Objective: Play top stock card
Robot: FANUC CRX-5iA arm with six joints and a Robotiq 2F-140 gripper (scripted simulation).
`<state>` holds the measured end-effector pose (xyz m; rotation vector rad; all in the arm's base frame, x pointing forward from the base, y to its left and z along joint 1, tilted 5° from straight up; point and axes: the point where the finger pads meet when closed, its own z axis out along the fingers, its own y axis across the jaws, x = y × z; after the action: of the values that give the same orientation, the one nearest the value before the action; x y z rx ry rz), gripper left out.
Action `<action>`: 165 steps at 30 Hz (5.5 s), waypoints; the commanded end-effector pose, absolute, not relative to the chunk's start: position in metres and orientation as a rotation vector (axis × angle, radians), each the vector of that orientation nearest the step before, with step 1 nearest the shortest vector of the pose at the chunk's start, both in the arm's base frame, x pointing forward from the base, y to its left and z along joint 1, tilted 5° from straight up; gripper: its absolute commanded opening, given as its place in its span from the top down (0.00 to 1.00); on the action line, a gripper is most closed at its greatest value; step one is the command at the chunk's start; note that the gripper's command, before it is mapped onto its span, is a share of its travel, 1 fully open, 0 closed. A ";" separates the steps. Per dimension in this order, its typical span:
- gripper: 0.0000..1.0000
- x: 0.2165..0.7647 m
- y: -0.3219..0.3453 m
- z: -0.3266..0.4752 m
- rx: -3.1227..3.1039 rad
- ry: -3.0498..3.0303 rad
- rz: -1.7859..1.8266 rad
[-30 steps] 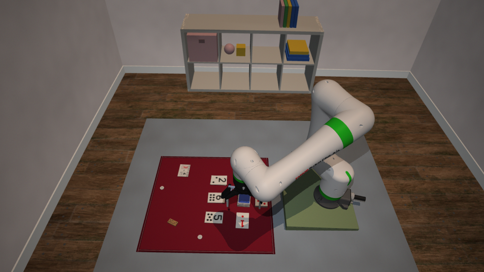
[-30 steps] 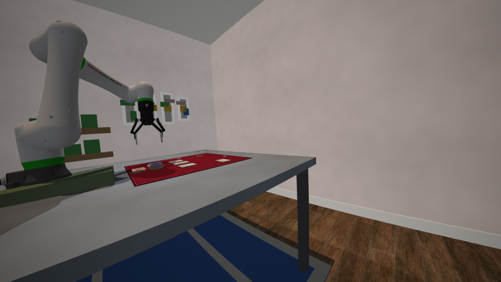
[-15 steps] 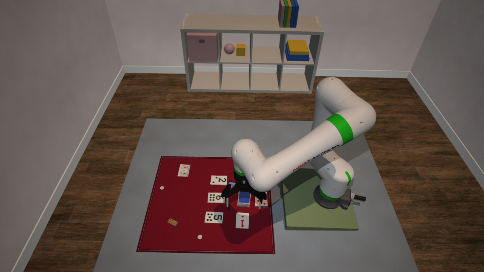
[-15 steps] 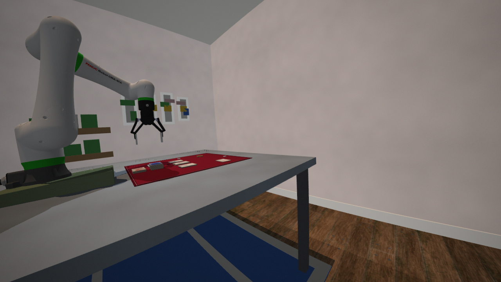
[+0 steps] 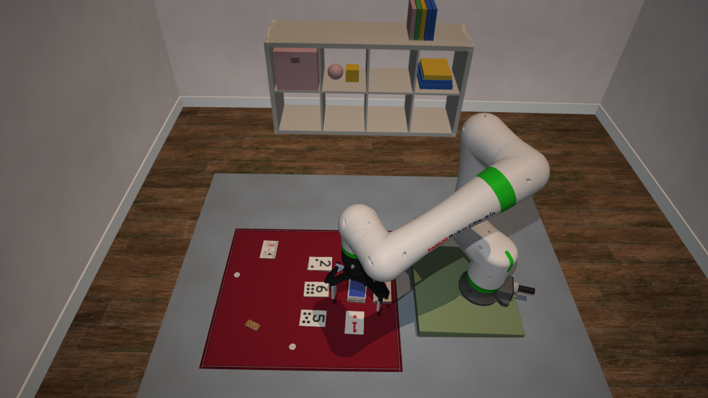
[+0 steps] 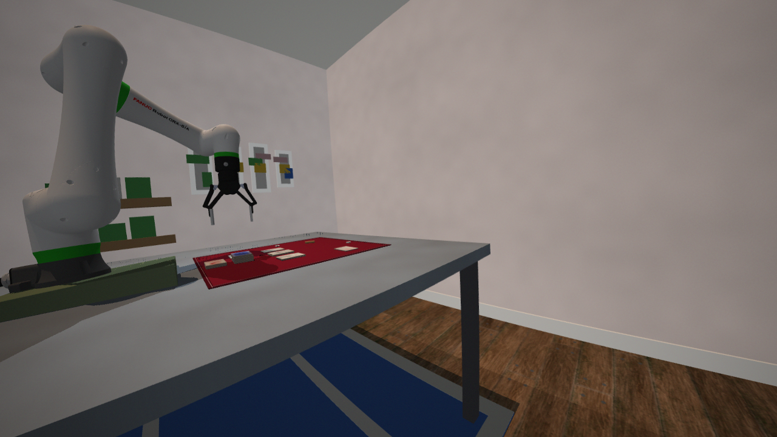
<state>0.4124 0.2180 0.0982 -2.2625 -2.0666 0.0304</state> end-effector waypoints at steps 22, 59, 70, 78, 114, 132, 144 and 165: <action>0.00 0.415 0.218 0.073 -3.092 -0.111 0.101; 0.00 0.416 0.218 0.045 -2.296 2.162 0.124; 0.50 0.416 0.218 0.042 -2.296 2.162 0.124; 0.50 0.415 0.218 0.032 -2.296 2.162 0.123; 0.50 0.412 0.221 -0.009 -2.296 2.162 0.123; 0.50 0.412 0.221 -0.010 -2.296 2.162 0.123; 0.50 0.412 0.221 -0.017 -2.296 2.162 0.123; 0.50 0.412 0.221 -0.018 -2.296 2.162 0.123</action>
<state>0.4115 0.2210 -0.0177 -2.2961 2.1617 0.1239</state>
